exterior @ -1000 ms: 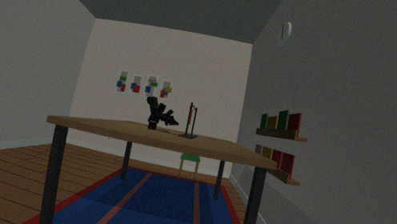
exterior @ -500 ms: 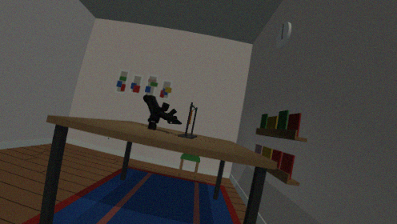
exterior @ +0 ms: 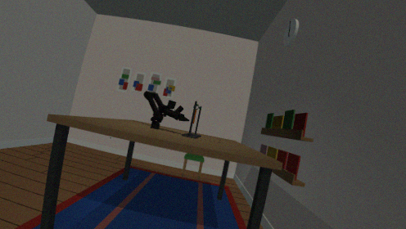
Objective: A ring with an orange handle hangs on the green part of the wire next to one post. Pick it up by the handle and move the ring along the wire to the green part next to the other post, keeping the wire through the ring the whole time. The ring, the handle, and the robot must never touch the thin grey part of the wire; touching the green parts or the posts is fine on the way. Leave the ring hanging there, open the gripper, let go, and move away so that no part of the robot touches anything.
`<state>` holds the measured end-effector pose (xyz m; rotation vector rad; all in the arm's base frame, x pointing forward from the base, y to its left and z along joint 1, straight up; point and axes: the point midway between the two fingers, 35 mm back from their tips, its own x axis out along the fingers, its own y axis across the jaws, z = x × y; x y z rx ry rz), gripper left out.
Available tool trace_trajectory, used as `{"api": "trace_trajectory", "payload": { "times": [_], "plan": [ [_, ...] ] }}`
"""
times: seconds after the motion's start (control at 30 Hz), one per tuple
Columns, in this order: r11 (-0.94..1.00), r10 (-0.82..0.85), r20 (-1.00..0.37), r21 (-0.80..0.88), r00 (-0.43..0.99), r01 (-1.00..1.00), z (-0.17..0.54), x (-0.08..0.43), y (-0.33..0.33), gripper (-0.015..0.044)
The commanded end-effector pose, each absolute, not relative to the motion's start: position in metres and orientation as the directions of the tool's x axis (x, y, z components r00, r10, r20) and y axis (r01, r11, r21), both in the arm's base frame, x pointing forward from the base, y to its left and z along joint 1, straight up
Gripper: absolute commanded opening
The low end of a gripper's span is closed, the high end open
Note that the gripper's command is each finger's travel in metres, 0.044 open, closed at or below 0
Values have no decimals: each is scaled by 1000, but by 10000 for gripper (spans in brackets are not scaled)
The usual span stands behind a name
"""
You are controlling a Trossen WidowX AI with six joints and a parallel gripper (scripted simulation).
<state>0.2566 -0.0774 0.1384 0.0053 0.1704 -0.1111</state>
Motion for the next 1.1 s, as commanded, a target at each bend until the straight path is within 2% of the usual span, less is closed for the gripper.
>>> {"api": "trace_trajectory", "payload": {
  "times": [0.0, 1.07],
  "plan": [
    [993, -116, -161, -5, 980, 117, 142, 261, -79, 160],
    [993, -116, -159, -5, 980, 117, 139, 306, -86, 160]
  ]
}}
